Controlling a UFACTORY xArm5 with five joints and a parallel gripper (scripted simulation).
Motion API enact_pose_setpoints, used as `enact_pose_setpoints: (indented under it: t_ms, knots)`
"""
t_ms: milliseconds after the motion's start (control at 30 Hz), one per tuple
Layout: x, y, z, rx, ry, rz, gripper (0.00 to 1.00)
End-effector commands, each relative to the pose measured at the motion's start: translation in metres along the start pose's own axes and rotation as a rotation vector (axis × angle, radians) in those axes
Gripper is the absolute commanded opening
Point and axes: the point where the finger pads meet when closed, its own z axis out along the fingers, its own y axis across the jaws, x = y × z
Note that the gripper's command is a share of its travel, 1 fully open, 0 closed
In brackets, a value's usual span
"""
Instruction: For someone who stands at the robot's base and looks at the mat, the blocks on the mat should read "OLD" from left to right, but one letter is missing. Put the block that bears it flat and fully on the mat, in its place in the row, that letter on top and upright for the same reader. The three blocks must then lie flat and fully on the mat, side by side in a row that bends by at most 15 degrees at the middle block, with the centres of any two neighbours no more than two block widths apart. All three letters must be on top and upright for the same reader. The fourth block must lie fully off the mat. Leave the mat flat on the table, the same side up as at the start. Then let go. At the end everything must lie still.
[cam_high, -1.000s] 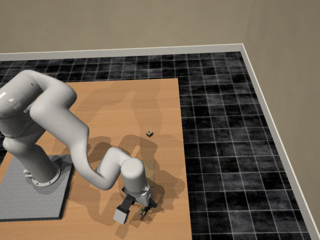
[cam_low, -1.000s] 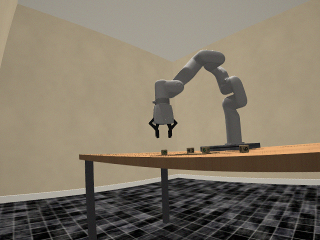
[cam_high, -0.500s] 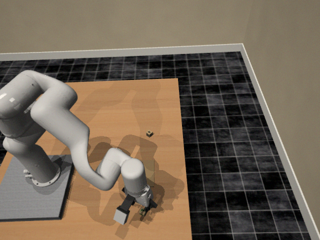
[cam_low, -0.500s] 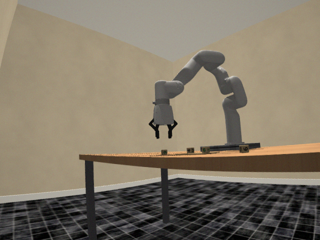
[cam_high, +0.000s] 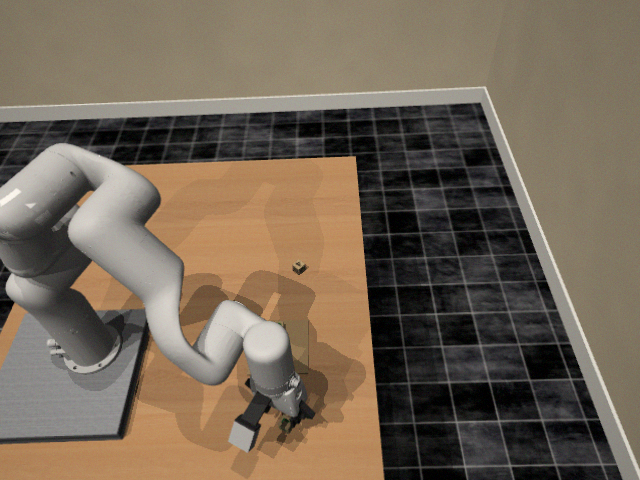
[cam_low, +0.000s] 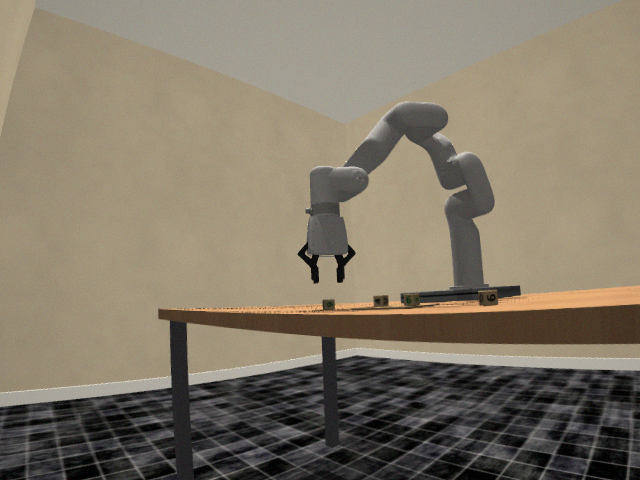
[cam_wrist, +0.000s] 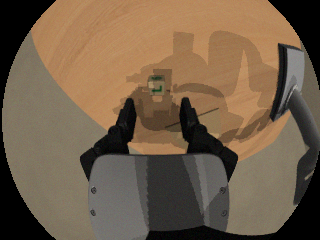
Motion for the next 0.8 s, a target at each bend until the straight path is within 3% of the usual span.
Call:
enact_pose_setpoints:
  t_ms: [0, 767]
  knots:
    - [0.0, -0.001, 0.004, 0.004, -0.001, 0.0, 0.63]
    - [-0.001, -0.002, 0.029, 0.004, -0.001, 0.0, 0.63]
